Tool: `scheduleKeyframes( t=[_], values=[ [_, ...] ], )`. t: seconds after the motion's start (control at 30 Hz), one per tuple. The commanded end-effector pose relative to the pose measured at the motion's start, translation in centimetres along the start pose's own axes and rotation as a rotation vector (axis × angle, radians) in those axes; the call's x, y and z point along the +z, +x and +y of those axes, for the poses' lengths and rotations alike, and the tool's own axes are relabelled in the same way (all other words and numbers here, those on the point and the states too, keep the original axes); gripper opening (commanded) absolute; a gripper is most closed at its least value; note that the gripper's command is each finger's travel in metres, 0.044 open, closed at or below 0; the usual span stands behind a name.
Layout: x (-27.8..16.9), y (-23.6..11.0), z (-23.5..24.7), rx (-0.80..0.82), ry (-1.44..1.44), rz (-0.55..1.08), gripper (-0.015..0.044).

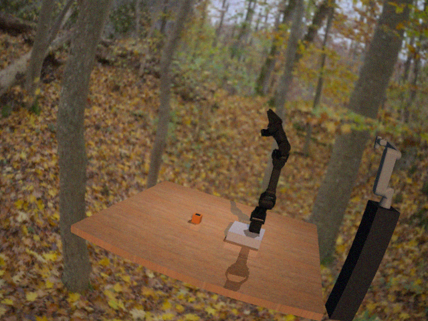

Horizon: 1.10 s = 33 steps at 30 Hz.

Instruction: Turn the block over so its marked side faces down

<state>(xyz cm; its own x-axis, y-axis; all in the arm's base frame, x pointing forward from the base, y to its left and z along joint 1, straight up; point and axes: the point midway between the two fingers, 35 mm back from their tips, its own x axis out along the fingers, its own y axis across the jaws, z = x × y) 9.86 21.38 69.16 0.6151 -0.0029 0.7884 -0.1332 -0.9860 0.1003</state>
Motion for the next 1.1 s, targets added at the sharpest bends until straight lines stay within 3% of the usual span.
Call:
scheduleKeyframes(
  t=[0.0,0.23,0.47,0.8,1.07],
  values=[
    [-1.2,0.1,5.7,0.087,0.228,0.025,0.0440],
    [-0.7,0.3,16.8,0.256,0.684,0.056,0.0440],
    [4.2,0.2,27.0,0.459,1.143,0.064,0.0440],
    [14.5,-0.4,34.3,0.716,1.553,-0.005,0.0440],
    [25.1,-1.6,37.2,0.985,1.815,-0.083,0.0440]
  ],
)
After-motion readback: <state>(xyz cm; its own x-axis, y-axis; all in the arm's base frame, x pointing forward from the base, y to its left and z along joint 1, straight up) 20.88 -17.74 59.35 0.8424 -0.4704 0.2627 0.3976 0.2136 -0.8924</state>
